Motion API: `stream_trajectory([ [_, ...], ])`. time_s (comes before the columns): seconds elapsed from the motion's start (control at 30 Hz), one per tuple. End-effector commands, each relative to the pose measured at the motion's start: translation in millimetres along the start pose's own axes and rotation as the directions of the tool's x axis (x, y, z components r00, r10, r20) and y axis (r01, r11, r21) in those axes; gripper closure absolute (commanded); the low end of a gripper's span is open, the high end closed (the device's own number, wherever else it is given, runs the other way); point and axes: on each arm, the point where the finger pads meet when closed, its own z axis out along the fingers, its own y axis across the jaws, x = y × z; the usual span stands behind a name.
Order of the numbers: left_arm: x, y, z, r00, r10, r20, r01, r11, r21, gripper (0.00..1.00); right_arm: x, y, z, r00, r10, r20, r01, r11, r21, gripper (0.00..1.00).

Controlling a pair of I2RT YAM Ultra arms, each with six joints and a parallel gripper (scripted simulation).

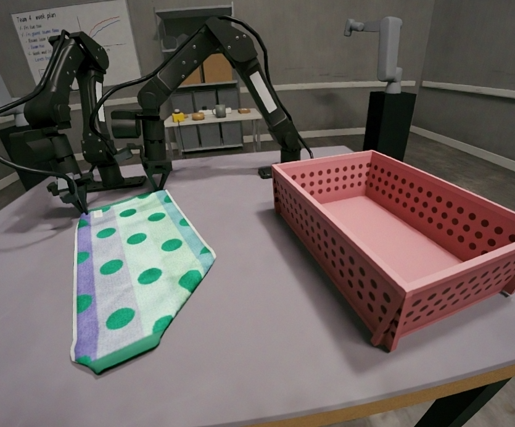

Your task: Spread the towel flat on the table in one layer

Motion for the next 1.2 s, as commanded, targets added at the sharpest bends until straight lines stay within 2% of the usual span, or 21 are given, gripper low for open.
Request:
stream_trajectory([
  [0.0,6,10,4,1.0,-0.001,-0.014,0.001,1.0,-0.011,0.99,4,6,3,1.0,-0.001,0.01,0.001,1.0,0.004,1.0],
  [0.17,6,10,4,1.0,-0.001,-0.014,0.001,1.0,-0.011,1.0,11,12,5,1.0,0.003,-0.021,-0.003,1.0,-0.025,1.0],
  [0.2,9,-4,3,1.0,0.004,-0.03,-0.004,1.0,-0.003,1.0,0,-4,-3,1.0,0.005,-0.001,-0.005,1.0,-0.007,1.0],
  [0.27,10,-4,3,0.999,0.004,-0.031,-0.004,1.0,-0.004,1.0,6,-1,1,1.0,0.007,-0.016,-0.007,1.0,-0.014,1.0],
  [0.3,-2,-7,-3,1.0,0.0,-0.008,0.0,1.0,0.013,1.0,10,-2,2,1.0,0.007,-0.028,-0.007,1.0,0.0,1.0],
  [0.37,-2,-7,-3,1.0,0.0,-0.008,0.0,1.0,0.013,1.0,9,-1,2,1.0,0.0,-0.026,0.0,1.0,0.0,1.0],
  [0.4,-9,-12,-26,1.0,-0.001,0.023,0.0,1.0,0.027,1.0,11,-7,-5,1.0,0.003,-0.003,-0.003,1.0,0.021,1.0],
  [0.53,-7,-12,-22,1.0,0.0,0.012,0.0,1.0,0.024,1.0,11,-7,-5,1.0,0.003,-0.003,-0.003,1.0,0.021,1.0],
  [0.57,-12,-12,-46,1.0,-0.002,0.023,0.001,1.0,0.032,1.0,3,-13,-32,1.0,0.0,0.018,0.0,0.999,0.041,1.0],
  [0.73,-12,-10,-46,1.0,-0.003,0.025,0.002,1.0,0.026,1.0,3,-12,-32,1.0,0.0,0.021,0.0,0.999,0.036,1.0],
  [0.8,-8,-10,-34,1.0,0.0,-0.006,0.0,1.0,0.016,1.0,2,-12,-32,1.0,-0.005,0.022,0.004,0.999,0.035,1.0],
  [1.17,-7,-5,-34,1.0,-0.002,0.0,0.002,1.0,0.014,1.0,1,-13,-32,1.0,-0.002,0.028,0.001,0.999,0.04,1.0],
])
